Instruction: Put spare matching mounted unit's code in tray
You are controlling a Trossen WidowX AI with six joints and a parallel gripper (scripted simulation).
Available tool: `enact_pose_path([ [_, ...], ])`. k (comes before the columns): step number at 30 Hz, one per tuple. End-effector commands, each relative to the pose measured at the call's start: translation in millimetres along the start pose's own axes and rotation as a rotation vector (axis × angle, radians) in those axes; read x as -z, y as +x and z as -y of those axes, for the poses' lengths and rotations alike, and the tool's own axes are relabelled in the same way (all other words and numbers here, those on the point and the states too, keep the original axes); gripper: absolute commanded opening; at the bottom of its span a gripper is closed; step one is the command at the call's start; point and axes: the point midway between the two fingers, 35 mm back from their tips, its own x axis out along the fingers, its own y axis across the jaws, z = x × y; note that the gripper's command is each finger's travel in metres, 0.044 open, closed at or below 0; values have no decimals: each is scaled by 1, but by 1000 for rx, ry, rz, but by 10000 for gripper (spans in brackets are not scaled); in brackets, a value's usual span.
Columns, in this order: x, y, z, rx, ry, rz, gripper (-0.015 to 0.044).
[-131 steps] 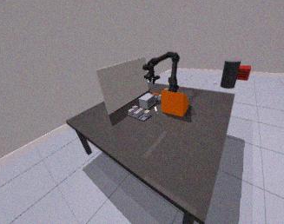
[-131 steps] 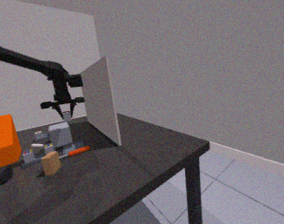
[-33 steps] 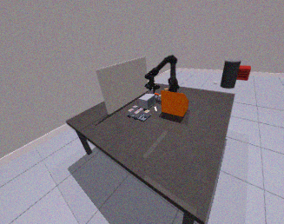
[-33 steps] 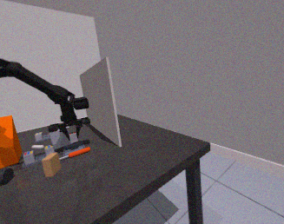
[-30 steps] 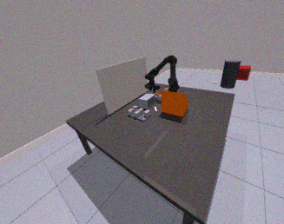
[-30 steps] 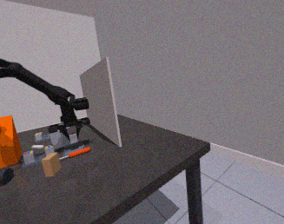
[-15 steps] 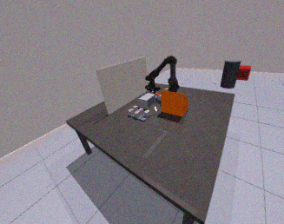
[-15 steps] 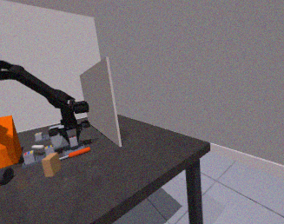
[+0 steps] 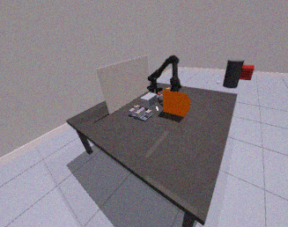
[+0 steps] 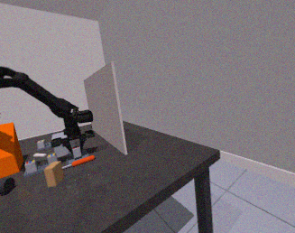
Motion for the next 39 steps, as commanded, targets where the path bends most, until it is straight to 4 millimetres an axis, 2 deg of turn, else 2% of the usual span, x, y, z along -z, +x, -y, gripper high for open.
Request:
enact_pose_path([
  [1, 0, -1, 0, 1, 1, 0, 105],
  [14, 0, -1, 0, 1, 1, 0, 440],
  [16, 0, -12, 2, 1, 1, 2, 440],
  [20, -2, -81, 3, 1, -2, 9, 440],
  [22, -1, -105, 0, 2, -4, 9, 440],
  [39, 0, -109, 5, 25, 0, 9, 440],
])
